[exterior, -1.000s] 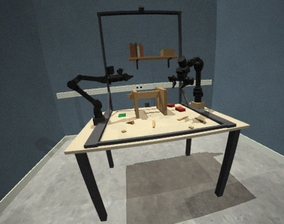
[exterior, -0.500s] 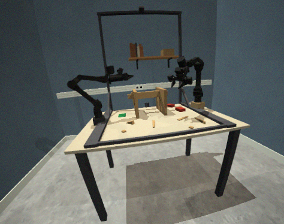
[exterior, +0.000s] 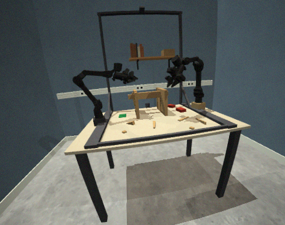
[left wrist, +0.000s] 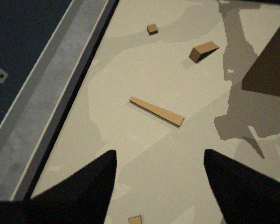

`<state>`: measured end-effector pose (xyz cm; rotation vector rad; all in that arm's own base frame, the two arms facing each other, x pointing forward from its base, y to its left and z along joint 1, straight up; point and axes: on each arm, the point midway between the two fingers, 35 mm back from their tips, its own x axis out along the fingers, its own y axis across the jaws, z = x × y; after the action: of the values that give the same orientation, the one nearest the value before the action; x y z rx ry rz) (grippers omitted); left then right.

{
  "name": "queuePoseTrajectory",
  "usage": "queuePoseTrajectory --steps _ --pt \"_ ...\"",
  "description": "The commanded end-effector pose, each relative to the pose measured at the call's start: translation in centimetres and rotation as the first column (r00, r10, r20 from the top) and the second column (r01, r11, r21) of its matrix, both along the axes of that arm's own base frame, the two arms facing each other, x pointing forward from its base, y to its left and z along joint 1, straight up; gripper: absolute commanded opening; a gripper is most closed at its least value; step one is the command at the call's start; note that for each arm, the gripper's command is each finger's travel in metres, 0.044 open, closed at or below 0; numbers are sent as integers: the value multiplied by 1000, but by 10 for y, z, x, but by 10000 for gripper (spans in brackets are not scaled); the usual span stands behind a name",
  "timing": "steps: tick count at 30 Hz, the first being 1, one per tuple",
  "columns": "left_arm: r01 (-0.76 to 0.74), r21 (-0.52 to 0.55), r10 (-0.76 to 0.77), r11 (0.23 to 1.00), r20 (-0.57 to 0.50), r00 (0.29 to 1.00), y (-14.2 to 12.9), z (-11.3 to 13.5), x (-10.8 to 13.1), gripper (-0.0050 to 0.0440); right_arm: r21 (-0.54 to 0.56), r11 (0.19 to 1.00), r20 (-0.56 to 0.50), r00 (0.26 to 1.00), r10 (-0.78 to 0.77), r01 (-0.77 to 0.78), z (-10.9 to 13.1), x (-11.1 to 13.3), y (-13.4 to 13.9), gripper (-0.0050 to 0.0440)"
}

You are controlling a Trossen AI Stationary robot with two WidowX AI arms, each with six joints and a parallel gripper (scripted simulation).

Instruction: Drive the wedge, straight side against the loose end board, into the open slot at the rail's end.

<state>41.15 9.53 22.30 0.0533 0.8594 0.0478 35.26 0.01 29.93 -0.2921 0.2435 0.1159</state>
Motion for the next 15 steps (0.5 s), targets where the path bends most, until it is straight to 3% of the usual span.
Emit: queuePoseTrajectory --steps 1,8,15 --pt "92 37 -91 995 -24 996 -12 9 3 257 -59 998 -53 998 35 -38 7 6 0 257" --pt "437 135 -419 889 -143 897 -58 14 0 257 -191 957 -286 945 160 -220 -15 19 -2 257" --pt "726 181 -683 663 -250 686 -102 20 -9 257 -215 876 -476 830 291 -431 -32 23 -3 257"
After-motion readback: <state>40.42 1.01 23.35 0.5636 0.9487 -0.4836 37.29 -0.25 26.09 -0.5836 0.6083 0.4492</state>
